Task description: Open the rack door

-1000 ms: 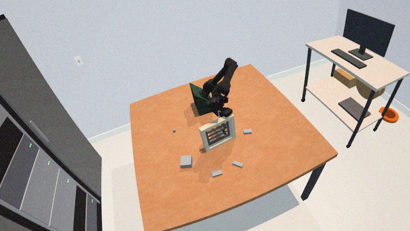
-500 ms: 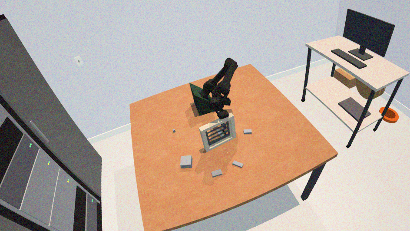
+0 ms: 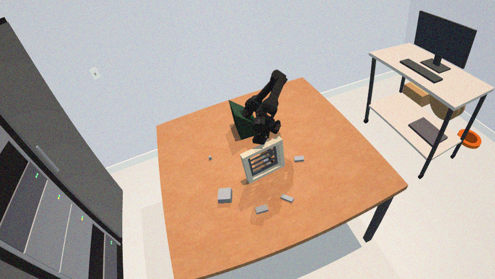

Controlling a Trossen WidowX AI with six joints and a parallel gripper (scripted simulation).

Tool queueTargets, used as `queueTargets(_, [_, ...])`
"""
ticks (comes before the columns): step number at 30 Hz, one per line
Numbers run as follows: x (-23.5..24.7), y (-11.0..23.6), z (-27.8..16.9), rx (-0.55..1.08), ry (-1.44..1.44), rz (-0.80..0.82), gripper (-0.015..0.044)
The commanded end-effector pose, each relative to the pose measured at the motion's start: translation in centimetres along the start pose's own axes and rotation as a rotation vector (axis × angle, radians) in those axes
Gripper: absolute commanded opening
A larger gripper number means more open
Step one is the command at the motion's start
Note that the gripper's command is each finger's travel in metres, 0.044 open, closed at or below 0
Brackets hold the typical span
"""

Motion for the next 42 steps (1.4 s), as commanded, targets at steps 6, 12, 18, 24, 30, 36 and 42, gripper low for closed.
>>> queueTargets(6, [0.0,-0.02,0.01,0.0,-0.414,0.0,0.0282])
queueTargets(12, [0.0,-0.02,0.01,0.0,-0.711,0.0,0.0282])
queueTargets(18, [0.0,-0.02,0.01,0.0,-1.008,0.0,0.0282])
queueTargets(24, [0.0,-0.02,0.01,0.0,-1.306,0.0,0.0282])
queueTargets(30, [0.0,-0.02,0.01,0.0,-1.603,0.0,0.0282])
queueTargets(36, [0.0,-0.02,0.01,0.0,-1.9,0.0,0.0282])
queueTargets(42, [0.0,-0.02,0.01,0.0,-2.198,0.0,0.0282])
Point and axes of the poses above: the point midway between the two fingers, 35 mm back from their tips, its own y axis back along the fingers, its own x axis across the jaws, z = x × y, the point moved 10 cm from there along y, back along the fingers, and after that the axes turned 5 degrees about y, right-handed, at the moved point
